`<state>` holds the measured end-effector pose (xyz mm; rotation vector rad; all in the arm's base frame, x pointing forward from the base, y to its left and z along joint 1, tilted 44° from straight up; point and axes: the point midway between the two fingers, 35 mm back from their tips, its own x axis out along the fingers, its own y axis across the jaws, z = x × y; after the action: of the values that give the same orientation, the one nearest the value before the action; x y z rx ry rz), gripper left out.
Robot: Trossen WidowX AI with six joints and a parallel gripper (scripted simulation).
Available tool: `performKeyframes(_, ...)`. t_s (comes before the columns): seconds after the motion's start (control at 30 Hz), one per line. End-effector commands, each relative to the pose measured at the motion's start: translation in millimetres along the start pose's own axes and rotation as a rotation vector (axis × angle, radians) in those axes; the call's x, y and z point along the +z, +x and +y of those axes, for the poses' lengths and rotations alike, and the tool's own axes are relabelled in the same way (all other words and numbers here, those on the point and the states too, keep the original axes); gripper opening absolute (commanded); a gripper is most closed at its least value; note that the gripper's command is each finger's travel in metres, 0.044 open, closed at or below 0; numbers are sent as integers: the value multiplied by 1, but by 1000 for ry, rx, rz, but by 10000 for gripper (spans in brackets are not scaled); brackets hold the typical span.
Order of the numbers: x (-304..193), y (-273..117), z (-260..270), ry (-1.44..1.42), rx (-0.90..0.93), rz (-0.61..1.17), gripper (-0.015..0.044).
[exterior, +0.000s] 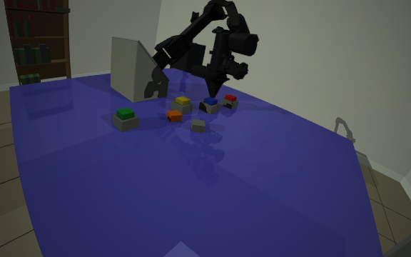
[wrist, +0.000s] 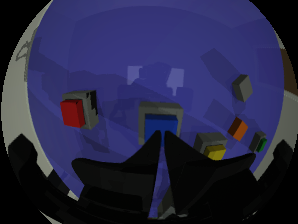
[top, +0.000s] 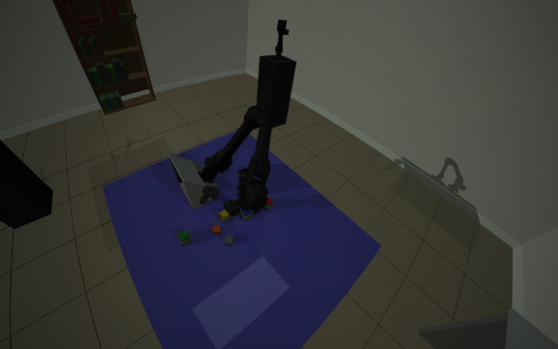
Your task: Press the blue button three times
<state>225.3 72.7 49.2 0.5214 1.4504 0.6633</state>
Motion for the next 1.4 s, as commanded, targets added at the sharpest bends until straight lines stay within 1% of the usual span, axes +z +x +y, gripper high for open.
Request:
performKeyframes(0.0, -3, 8, 0, 12, 7, 9, 20)
performKeyframes(0.17, -4, 15, 0, 12, 8, 10, 20)
performKeyframes(0.8, -4, 15, 1, 12, 8, 10, 20)
performKeyframes(0.87, -2, 4, 0, 6, 3, 7, 20)
performKeyframes(0.93, -3, -16, 0, 11, 6, 10, 20)
performKeyframes(0.97, -3, -19, 0, 12, 6, 10, 20)
performKeyframes(1.13, -3, -18, 0, 12, 6, 10, 20)
performKeyframes(1.37, -3, -6, 0, 12, 6, 10, 20)
